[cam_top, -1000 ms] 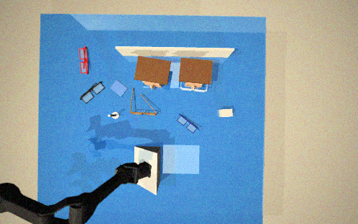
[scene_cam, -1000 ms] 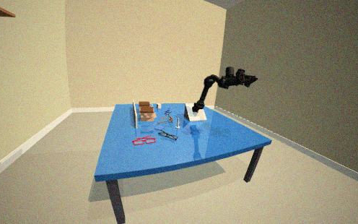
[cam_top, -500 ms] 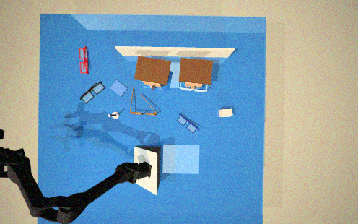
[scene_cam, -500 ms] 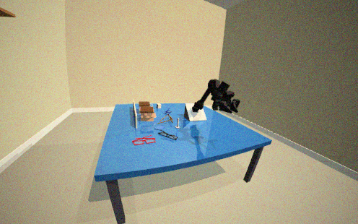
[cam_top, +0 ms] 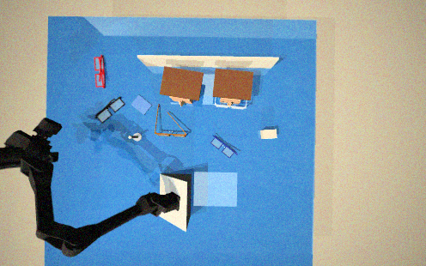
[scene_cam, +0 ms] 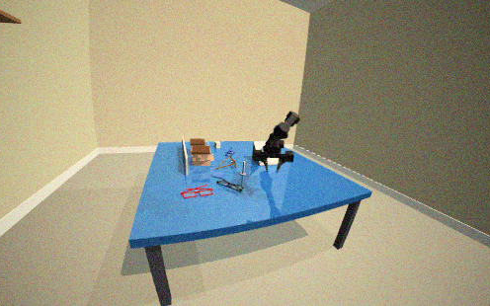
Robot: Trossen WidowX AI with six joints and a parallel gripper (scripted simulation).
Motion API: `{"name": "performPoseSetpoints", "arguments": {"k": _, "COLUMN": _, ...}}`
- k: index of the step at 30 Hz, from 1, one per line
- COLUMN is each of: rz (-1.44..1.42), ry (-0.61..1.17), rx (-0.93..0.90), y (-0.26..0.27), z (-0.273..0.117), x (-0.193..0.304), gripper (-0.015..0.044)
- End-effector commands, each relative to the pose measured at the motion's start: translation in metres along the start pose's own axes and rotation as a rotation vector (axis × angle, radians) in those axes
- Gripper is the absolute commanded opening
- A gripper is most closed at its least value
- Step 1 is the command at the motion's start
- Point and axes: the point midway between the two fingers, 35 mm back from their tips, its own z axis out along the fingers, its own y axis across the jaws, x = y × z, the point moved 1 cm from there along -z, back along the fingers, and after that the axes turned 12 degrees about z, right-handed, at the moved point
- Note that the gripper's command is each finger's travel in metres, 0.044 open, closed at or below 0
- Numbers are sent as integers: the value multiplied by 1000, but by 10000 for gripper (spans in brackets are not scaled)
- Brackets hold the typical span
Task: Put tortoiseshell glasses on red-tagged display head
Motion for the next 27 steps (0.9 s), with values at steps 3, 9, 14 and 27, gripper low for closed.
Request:
{"name": "performPoseSetpoints", "arguments": {"k": 3, "rz": 233, "ry": 88, "rx": 258, "y": -99, "z": -8, "x": 22, "gripper": 200}}
{"name": "performPoseSetpoints", "arguments": {"k": 9, "rz": 534, "ry": 107, "rx": 498, "y": -184, "z": -43, "x": 43, "gripper": 200}}
{"name": "performPoseSetpoints", "arguments": {"k": 14, "rz": 846, "ry": 122, "rx": 694, "y": -247, "z": -83, "x": 71, "gripper": 200}}
{"name": "performPoseSetpoints", "arguments": {"k": 27, "rz": 2074, "ry": -24, "rx": 1148, "y": -331, "z": -233, "x": 176, "gripper": 200}}
